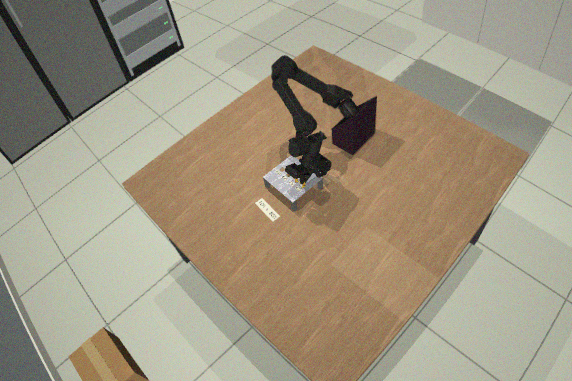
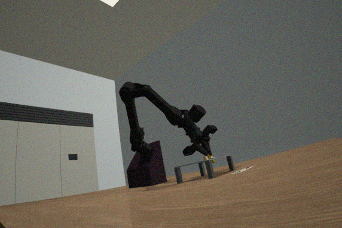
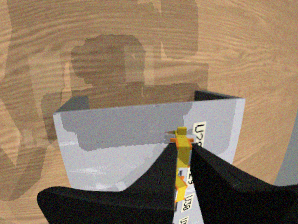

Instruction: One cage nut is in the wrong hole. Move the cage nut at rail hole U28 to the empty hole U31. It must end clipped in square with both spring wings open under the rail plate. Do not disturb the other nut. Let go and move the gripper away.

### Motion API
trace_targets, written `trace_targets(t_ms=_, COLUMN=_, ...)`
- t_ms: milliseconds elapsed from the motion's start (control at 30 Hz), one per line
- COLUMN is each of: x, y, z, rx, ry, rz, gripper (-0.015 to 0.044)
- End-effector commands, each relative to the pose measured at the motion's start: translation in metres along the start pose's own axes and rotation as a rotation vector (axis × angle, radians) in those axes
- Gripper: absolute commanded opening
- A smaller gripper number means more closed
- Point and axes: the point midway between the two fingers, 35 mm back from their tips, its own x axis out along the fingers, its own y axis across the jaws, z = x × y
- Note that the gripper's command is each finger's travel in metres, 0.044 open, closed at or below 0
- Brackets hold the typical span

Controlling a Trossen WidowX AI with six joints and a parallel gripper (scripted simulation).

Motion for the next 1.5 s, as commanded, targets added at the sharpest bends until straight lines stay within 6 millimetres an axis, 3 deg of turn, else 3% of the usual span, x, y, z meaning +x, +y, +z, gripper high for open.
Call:
trace_targets(t_ms=0, x=0.0001, y=-0.0007, z=-0.0004, rx=0.005, ry=0.003, rz=0.004, gripper=0.0025)
trace_targets(t_ms=1467, x=-0.0018, y=-0.0034, z=-0.0004, rx=0.006, ry=0.002, rz=0.033, gripper=0.0025)
